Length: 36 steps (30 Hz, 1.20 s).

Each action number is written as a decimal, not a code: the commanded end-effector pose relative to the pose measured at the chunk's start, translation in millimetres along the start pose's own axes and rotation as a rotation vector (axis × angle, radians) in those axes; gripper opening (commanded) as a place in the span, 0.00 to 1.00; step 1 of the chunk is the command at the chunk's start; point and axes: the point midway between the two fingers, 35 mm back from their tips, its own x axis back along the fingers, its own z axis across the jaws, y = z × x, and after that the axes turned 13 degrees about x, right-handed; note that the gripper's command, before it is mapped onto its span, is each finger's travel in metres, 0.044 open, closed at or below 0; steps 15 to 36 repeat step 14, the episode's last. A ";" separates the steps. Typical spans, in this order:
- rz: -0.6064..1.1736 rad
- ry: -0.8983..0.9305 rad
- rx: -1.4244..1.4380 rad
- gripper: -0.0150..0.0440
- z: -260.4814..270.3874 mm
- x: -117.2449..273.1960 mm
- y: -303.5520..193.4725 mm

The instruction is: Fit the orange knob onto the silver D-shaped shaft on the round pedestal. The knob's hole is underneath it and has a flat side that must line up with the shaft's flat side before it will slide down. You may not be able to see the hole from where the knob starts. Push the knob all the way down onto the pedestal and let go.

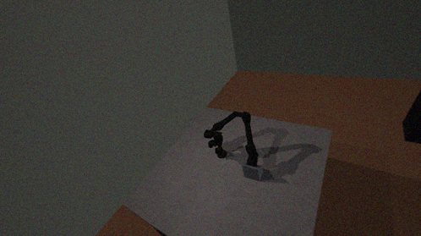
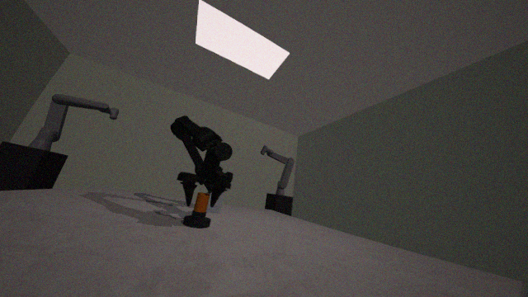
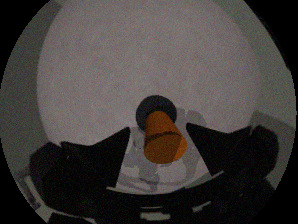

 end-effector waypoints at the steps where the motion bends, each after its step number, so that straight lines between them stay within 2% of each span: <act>1: -0.014 0.000 -0.003 1.00 -1.2 34.2 5.4; 4: -0.012 0.000 -0.002 1.00 0.2 80.6 2.8; 6: -0.011 -0.002 -0.002 1.00 0.7 91.1 1.2; 36: -0.011 -0.002 -0.003 1.00 0.0 91.1 6.1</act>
